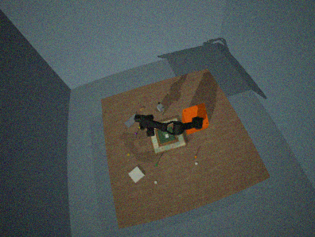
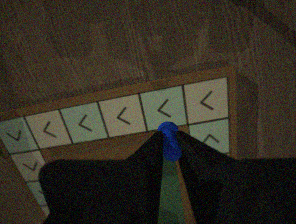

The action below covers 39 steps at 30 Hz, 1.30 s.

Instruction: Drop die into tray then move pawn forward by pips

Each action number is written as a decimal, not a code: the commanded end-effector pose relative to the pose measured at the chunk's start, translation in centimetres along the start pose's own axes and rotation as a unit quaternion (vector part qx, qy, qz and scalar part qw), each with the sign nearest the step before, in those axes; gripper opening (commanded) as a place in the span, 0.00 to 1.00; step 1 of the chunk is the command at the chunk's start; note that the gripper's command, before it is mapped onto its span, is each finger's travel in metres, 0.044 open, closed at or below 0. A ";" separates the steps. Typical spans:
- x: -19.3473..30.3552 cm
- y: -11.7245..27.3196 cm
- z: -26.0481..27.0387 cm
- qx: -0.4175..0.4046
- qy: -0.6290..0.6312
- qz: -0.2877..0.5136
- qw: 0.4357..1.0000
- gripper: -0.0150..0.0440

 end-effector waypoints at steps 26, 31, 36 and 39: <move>-0.4 -4.4 0.1 -0.001 0.000 -0.006 1.000 0.34; -0.4 -4.4 0.1 -0.001 0.000 -0.006 1.000 0.57; -0.5 -2.0 0.0 -0.002 -0.002 -0.004 1.000 0.79; -0.3 0.5 0.0 -0.003 -0.003 -0.003 1.000 0.92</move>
Point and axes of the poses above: the point midway between the two fingers, 35 mm back from their tips, its own y axis back along the fingers, its own z axis across the jaws, x = y × z, the point moved 1 cm from there along y, back along the fingers, and after that the axes turned 5 degrees about -y, right-handed, at the moved point
